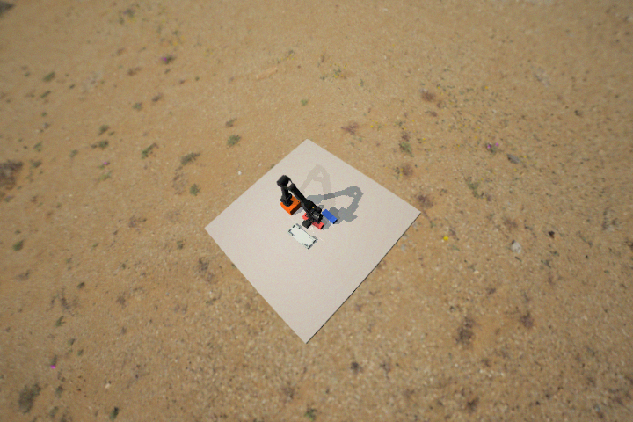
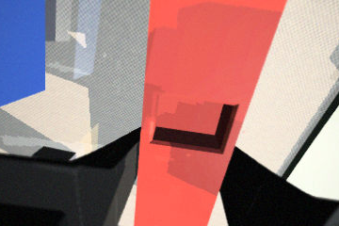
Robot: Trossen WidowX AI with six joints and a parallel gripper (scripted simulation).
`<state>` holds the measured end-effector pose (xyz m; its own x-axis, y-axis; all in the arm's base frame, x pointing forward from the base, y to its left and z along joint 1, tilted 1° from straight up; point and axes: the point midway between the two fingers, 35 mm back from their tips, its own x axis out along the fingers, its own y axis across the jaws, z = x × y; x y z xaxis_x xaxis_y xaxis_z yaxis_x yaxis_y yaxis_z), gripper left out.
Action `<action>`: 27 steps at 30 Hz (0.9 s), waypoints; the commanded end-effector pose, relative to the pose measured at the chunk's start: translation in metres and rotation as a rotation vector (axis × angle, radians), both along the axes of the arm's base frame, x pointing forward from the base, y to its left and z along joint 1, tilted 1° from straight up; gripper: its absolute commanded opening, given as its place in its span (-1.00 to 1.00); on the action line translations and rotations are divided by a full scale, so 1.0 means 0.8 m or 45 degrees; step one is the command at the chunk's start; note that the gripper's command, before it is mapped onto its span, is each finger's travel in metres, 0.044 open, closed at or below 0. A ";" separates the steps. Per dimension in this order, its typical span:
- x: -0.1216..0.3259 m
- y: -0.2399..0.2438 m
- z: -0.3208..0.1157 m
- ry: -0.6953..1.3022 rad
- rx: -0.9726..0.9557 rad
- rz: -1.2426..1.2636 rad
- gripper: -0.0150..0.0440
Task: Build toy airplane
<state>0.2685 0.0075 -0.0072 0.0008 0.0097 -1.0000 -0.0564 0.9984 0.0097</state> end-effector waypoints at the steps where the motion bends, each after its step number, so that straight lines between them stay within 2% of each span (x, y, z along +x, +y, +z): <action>1: 0.006 -0.001 0.018 -0.020 -0.004 -0.006 -0.49; 27: 0.003 -0.001 0.119 -0.022 -0.004 -0.006 -0.49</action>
